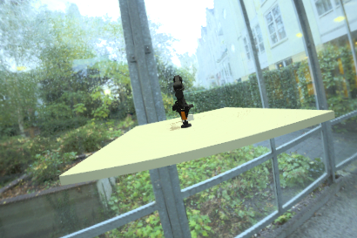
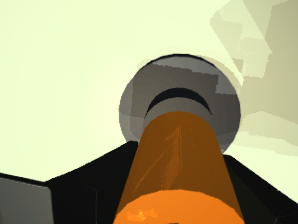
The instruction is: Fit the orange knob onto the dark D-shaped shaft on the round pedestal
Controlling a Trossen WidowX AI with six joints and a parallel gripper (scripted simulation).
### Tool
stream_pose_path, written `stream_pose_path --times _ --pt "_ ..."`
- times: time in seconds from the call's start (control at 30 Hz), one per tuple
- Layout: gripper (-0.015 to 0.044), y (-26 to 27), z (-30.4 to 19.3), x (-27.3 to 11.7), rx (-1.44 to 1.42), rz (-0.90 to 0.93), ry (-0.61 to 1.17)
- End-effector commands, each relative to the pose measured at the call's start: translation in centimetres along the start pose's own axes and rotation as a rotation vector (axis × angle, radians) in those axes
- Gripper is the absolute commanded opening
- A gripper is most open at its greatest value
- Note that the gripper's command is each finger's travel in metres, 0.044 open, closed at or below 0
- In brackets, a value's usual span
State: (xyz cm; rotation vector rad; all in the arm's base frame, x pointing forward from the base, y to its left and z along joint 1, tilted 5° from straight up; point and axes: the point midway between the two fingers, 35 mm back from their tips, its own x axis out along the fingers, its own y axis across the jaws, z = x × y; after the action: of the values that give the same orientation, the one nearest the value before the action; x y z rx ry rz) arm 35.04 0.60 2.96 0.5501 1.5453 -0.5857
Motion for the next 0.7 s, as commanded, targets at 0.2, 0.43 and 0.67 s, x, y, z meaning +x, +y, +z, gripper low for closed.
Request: stream_pose_path --times 0.2,0.43,0.67 --pt "0.0 -0.04 0.05 -0.31 0.006 0.0 -0.005" --pt "0.0 -0.15 -0.07 -0.39 0.13 0.001 -0.004" --pt "0.0 -0.31 -0.25 -0.18 0.215 0.001 -0.004"
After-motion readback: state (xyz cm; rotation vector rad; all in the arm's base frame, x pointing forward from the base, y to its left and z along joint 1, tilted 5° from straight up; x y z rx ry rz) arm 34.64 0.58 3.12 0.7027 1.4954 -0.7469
